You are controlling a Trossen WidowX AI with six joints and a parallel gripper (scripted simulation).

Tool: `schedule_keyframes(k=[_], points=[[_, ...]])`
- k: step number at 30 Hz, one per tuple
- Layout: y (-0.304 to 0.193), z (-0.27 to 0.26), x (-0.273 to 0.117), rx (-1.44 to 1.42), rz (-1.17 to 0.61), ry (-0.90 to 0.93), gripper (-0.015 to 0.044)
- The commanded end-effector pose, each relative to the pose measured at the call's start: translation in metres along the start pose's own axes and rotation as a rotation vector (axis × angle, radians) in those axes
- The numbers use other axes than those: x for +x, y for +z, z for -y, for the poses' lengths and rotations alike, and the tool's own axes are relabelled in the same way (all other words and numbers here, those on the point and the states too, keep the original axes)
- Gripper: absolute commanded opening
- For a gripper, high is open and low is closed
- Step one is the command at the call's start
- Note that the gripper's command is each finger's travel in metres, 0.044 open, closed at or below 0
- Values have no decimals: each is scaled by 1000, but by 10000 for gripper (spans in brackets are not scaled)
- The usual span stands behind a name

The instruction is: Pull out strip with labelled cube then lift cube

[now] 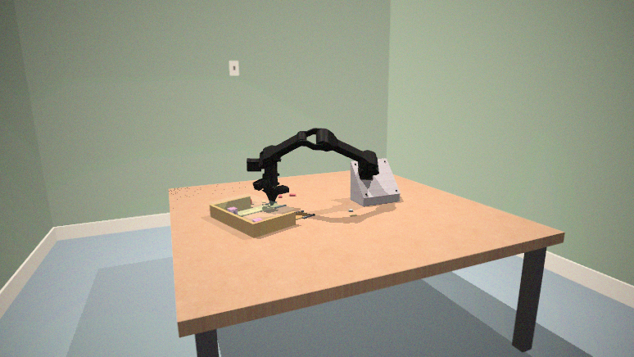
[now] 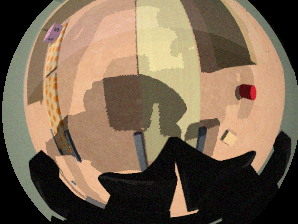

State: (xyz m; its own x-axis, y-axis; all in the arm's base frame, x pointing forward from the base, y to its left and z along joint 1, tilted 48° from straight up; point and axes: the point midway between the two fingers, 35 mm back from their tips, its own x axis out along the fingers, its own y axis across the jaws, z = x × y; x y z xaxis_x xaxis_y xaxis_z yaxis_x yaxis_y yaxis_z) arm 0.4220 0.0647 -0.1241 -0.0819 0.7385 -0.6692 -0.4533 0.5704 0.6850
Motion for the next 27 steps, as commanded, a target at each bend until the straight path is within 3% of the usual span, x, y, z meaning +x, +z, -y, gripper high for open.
schedule_keyframes(k=[1,27], points=[[-10,0,3,6,-8,5,0],[-50,1,4,7,-9,5,0]])
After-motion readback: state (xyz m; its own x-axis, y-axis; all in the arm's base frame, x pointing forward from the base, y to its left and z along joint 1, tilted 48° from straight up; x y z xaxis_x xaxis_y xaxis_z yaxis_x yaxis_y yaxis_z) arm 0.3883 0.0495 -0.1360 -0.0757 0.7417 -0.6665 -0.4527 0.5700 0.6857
